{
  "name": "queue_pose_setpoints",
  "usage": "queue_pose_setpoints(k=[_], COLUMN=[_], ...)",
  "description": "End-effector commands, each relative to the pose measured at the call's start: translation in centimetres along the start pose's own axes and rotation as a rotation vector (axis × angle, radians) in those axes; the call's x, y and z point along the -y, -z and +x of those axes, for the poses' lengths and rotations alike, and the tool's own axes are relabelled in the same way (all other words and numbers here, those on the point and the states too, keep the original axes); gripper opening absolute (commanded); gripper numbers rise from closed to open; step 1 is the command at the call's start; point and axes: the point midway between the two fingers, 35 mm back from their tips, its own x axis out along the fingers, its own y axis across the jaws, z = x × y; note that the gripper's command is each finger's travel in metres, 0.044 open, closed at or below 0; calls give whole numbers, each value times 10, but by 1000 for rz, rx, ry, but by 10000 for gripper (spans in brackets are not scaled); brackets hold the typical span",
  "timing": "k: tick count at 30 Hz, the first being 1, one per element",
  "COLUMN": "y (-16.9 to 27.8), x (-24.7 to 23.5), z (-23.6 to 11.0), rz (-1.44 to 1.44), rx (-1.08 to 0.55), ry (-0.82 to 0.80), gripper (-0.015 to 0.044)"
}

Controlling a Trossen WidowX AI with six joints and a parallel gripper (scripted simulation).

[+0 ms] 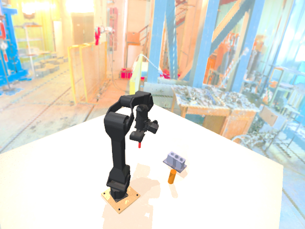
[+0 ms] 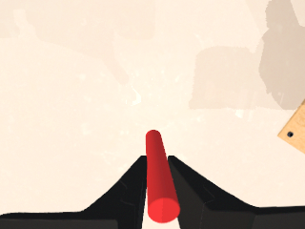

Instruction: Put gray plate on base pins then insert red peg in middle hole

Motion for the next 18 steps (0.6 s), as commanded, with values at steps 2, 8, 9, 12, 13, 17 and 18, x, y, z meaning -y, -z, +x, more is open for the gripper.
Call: queue_pose_setpoints(k=[2, 8, 9, 12, 13, 17, 18], y=[-11, -26, -29, -38, -41, -53, -57], x=[-6, -11, -12, -13, -14, -16, -16], z=[-3, -4, -4, -4, -4, -4, -5], rz=[-3, -4, -3, -1, 0, 3, 4], rx=[-2, 0, 2, 9, 12, 21, 23], ry=[-9, -9, -9, -8, -7, -5, -4], gripper=[0, 0, 0, 0, 0, 0, 0])
